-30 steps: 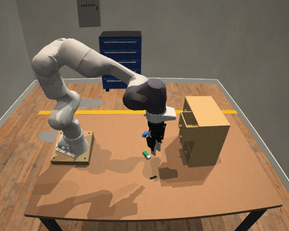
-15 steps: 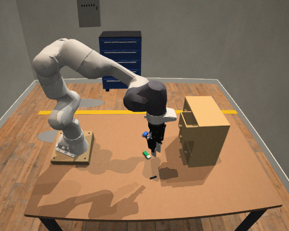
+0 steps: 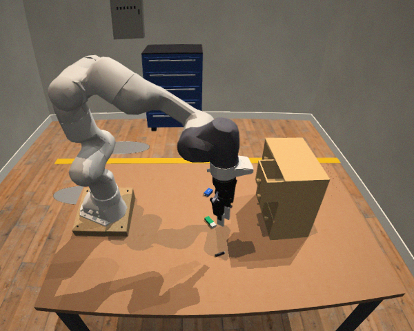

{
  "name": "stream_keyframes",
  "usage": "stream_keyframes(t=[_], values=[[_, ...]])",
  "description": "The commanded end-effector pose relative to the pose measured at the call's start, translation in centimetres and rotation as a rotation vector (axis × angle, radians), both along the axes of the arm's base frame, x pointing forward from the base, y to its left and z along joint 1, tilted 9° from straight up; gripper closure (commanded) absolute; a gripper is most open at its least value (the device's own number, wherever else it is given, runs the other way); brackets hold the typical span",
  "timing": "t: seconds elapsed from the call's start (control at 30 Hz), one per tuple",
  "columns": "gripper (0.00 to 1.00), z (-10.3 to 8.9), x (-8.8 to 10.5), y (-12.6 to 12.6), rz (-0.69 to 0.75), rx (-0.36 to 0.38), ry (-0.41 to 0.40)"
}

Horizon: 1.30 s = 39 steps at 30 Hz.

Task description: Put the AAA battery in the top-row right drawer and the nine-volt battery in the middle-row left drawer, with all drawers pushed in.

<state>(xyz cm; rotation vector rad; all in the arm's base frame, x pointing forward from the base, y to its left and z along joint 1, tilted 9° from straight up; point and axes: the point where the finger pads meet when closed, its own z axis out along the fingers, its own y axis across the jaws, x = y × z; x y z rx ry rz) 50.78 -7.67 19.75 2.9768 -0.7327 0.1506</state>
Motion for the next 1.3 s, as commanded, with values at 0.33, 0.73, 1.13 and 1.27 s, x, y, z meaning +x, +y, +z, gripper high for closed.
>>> stream_keyframes(t=[0.33, 0.73, 1.13, 1.27], values=[[0.8, -1.4, 0.3, -0.4, 0.144, -0.019, 0.018], [0.8, -1.4, 0.3, -0.4, 0.144, -0.019, 0.018], [0.8, -2.8, 0.4, -0.8, 0.256, -0.032, 0.035], [0.8, -2.8, 0.4, -0.8, 0.256, -0.032, 0.035]])
